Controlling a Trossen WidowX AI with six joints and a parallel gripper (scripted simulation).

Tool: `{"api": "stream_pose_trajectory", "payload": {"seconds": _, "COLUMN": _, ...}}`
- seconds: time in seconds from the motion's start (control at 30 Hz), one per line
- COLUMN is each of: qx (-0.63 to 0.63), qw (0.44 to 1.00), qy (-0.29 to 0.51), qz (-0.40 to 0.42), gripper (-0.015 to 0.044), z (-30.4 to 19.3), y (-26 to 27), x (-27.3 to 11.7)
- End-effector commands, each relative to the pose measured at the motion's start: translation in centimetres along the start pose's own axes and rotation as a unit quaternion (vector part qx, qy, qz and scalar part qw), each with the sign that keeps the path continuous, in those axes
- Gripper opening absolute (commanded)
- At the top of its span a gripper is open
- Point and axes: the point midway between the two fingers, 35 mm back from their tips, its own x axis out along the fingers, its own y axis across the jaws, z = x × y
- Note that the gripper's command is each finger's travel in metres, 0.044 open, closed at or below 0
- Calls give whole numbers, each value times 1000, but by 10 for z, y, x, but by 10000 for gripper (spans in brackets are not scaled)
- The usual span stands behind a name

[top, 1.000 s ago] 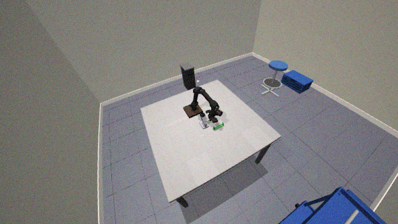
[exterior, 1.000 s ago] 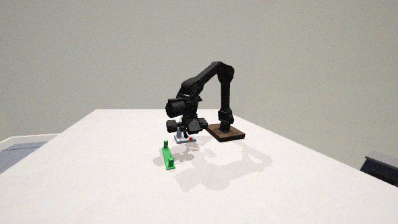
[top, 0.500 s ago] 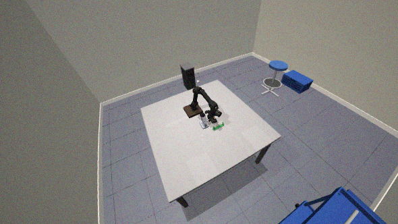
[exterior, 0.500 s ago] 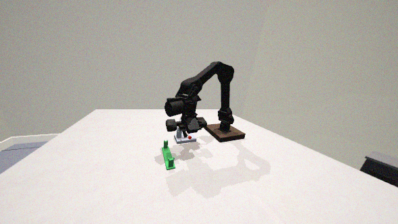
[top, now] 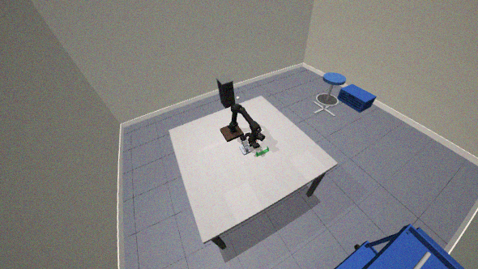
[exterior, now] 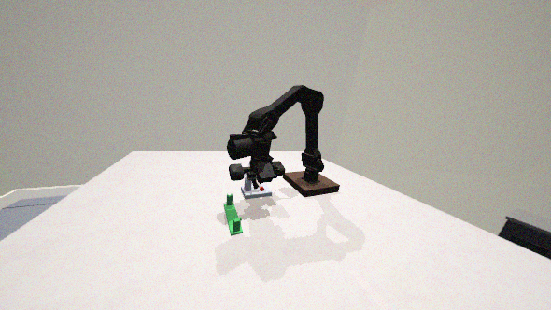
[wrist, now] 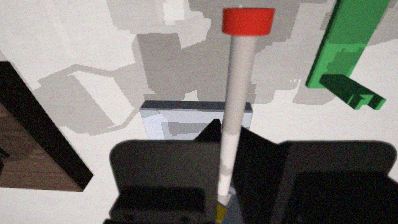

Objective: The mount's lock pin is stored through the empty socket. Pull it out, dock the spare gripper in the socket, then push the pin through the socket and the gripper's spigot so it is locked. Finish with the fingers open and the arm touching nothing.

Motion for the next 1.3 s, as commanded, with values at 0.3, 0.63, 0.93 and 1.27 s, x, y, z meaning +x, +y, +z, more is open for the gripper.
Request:
{"api": "stream_pose_trajectory", "payload": {"seconds": 0.3, "qx": 0, "qw": 1000, "qy": 0, "qz": 1, "gripper": 184, "z": -2, "y": 0, "x": 1}}
{"api": "stream_pose_trajectory", "payload": {"seconds": 0.63, "qx": 0, "qw": 1000, "qy": 0, "qz": 1, "gripper": 200, "z": 2, "y": 1, "x": -8}}
{"api": "stream_pose_trajectory", "payload": {"seconds": 0.93, "qx": -5, "qw": 1000, "qy": 3, "qz": 7, "gripper": 200, "z": 11, "y": 4, "x": -27}}
{"api": "stream_pose_trajectory", "payload": {"seconds": 1.27, "qx": -11, "qw": 1000, "qy": 7, "qz": 10, "gripper": 200, "z": 21, "y": 7, "x": -49}}
